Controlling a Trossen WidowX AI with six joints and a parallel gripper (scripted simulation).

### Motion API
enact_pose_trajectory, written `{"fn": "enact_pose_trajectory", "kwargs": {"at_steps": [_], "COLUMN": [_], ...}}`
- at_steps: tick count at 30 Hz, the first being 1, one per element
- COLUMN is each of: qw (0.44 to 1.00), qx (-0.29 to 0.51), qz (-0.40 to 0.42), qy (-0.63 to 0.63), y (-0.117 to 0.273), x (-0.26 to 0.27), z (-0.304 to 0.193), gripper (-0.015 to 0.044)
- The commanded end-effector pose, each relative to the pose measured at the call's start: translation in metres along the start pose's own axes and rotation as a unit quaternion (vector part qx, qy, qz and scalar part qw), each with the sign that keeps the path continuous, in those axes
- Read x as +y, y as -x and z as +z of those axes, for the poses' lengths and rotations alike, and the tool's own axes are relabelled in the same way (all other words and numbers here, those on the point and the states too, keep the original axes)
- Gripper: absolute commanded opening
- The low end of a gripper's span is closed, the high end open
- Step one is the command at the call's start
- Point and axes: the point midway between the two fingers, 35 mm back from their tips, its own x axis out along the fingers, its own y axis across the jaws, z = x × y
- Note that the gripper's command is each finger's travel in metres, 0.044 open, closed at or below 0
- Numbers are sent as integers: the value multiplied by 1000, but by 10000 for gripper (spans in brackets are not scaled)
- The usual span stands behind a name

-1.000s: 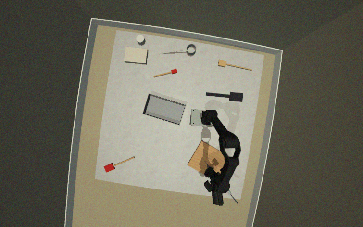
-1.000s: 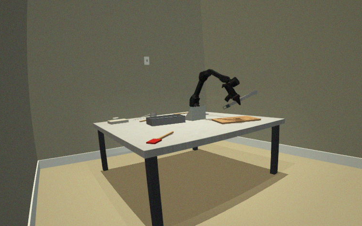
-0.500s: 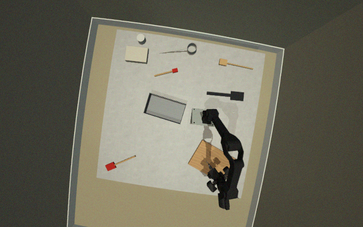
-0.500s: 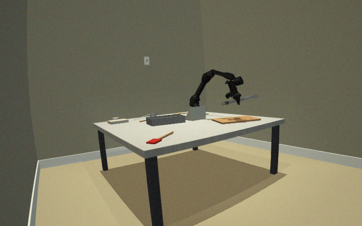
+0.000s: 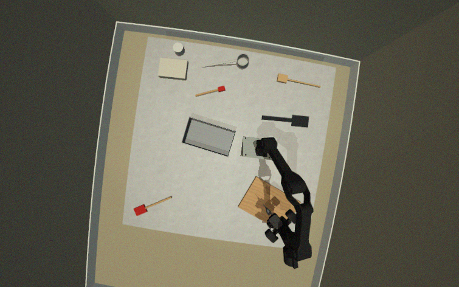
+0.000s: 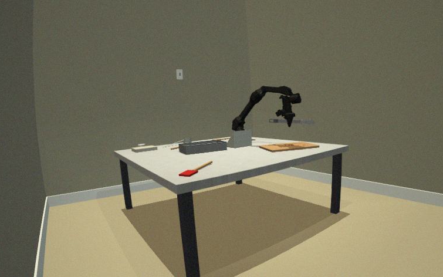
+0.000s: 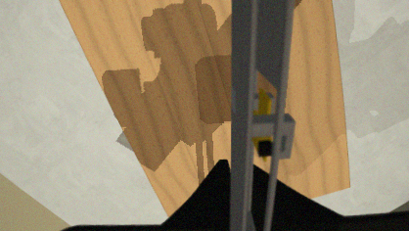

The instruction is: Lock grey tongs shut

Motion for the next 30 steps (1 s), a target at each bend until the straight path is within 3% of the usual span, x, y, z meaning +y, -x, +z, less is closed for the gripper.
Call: {"fn": "enact_pose_trajectory", "kwargs": {"at_steps": [1, 14, 30], "qw": [1000, 999, 999], "qx": [-25, -44, -43], "qz": [6, 7, 7], "qy": [9, 12, 12], "y": [10, 12, -13], "x": [-5, -9, -6], "z": [1, 3, 2], "gripper": [-150, -150, -150]}}
